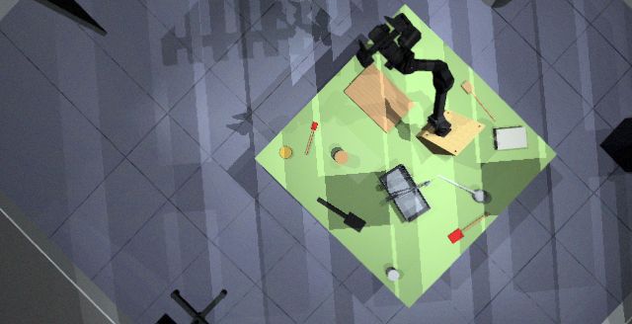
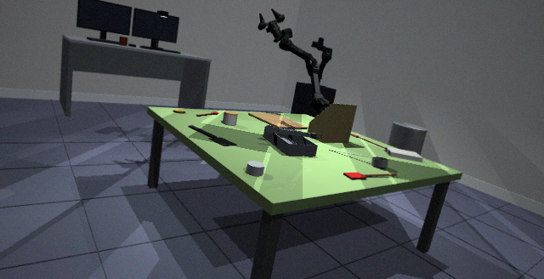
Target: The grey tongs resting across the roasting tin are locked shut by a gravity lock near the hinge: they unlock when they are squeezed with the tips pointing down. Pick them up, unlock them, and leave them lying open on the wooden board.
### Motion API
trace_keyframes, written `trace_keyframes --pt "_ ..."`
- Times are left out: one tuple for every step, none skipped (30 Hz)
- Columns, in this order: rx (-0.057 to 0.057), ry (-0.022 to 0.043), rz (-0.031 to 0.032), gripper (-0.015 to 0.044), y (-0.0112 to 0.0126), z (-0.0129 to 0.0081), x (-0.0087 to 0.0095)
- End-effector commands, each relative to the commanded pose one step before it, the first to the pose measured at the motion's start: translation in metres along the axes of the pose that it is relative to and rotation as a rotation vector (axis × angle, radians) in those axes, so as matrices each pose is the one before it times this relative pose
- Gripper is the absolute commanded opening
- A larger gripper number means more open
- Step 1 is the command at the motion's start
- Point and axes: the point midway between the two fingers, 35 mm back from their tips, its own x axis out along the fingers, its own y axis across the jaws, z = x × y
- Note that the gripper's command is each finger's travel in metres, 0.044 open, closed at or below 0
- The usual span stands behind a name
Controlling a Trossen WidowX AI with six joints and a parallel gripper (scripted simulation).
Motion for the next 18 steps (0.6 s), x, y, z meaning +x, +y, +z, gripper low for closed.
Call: trace_keyframes --pt "-0.0073 0.00095 -0.0556 0.044 -0.02717 -0.00706 0.00057" --pt "-0.0027 0.00055 -0.01206 0.044 -0.00681 -0.00324 0.00028" --pt "-0.0106 0.00475 -0.01845 0.044 -0.00854 -0.00368 0.00064" --pt "-0.0146 0.00357 -0.02812 0.044 -0.01147 -0.00407 0.00082" --pt "-0.0239 0.00375 -0.0336 0.044 -0.0132 -0.00441 0.00109" --pt "-0.0276 0.00821 -0.03908 0.044 -0.01571 -0.00624 0.00144" --pt "-0.0217 0.01291 -0.03674 0.044 -0.01506 -0.00883 0.00164" --pt "-0.0345 0.01202 -0.03949 0.044 -0.01493 -0.0075 0.00077" --pt "-0.0167 0.01404 -0.02892 0.044 -0.01133 -0.00718 0.00166" --pt "0.0065 0.0061 -0.00762 0.044 -0.00372 -0.0031 0.00014" --pt "0.0116 0.00502 -0.00871 0.044 -0.00382 -0.00413 0.00072" --pt "-0.0071 0.00314 -0.00829 0.044 -0.00314 -0.00193 0.00056" --pt "0.0049 0.0036 -0.00573 0.044 -0.00265 -0.00203 0.00036" --pt "-0.0059 0.00265 -0.00684 0.044 -0.00257 -0.00162 0.00048" --pt "-0.012 0.00518 -0.01137 0.044 -0.00437 -0.0031 0.00089" --pt "-0.0136 0.00851 -0.01742 0.044 -0.00646 -0.00488 0.00121" --pt "-0.0213 0.01082 -0.02332 0.044 -0.00863 -0.00614 0.00171" --pt "-0.0275 0.01494 -0.02922 0.044 -0.0107 -0.0082 0.00223"
